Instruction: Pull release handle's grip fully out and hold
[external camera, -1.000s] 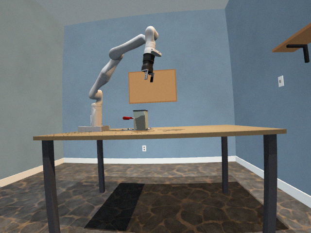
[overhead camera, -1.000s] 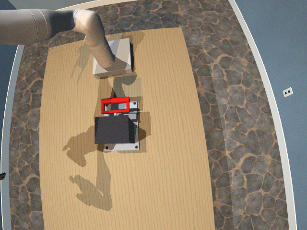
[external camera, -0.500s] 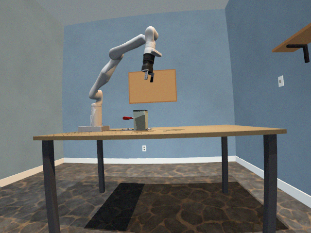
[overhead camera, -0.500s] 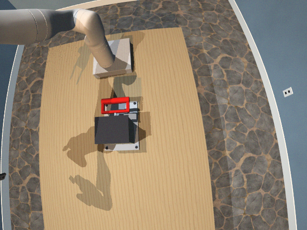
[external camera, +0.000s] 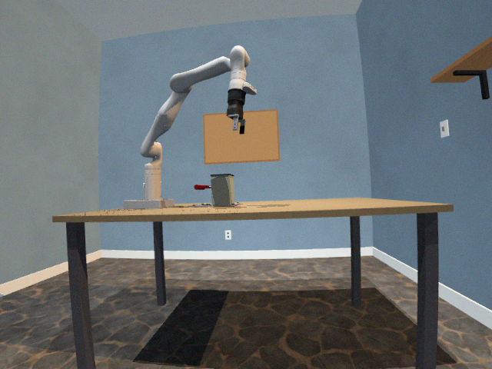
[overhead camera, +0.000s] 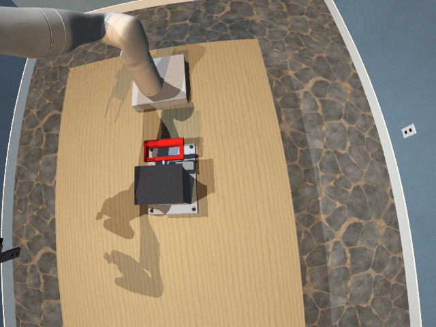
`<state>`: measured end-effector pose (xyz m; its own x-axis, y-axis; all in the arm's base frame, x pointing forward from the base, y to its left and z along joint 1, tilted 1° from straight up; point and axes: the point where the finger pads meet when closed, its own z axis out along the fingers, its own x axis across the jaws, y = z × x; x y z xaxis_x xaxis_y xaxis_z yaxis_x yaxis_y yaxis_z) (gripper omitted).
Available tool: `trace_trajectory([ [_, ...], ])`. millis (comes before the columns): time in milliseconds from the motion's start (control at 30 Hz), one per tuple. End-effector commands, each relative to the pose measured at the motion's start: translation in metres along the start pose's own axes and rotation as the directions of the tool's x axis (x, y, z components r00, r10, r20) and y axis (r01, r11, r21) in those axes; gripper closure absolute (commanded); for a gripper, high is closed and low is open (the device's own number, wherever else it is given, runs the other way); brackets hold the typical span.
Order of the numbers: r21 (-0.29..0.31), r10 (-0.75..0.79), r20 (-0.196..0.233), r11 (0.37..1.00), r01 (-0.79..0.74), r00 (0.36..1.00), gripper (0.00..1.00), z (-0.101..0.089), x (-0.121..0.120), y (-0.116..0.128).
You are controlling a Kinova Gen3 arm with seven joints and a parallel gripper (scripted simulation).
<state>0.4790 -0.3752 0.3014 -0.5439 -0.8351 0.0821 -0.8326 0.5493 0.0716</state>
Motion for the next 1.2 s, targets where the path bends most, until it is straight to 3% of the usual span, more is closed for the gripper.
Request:
trace_trajectory([
  [0,0.023,-0.091,0.015,0.996,0.090,0.996,0.00,-0.001,-0.014,0.005],
  [167,0.052,-0.268,0.030,0.963,0.266,0.963,0.00,0.004,-0.047,0.018],
  [300,0.084,-0.430,0.034,0.901,0.426,0.902,0.00,0.010,-0.079,0.036],
  [367,0.084,-0.430,0.034,0.901,0.426,0.902,0.00,0.010,-0.079,0.036],
  [467,0.109,-0.554,0.030,0.829,0.548,0.832,0.00,0.015,-0.106,0.055],
  [633,0.145,-0.744,0.007,0.662,0.735,0.669,0.00,0.027,-0.151,0.097],
  [867,0.165,-0.926,-0.046,0.362,0.917,0.374,0.00,0.053,-0.204,0.173],
  [933,0.165,-0.926,-0.046,0.362,0.917,0.374,0.00,0.053,-0.204,0.173],
  [1167,0.145,-0.993,-0.092,0.062,0.988,0.076,0.00,0.088,-0.231,0.254],
])
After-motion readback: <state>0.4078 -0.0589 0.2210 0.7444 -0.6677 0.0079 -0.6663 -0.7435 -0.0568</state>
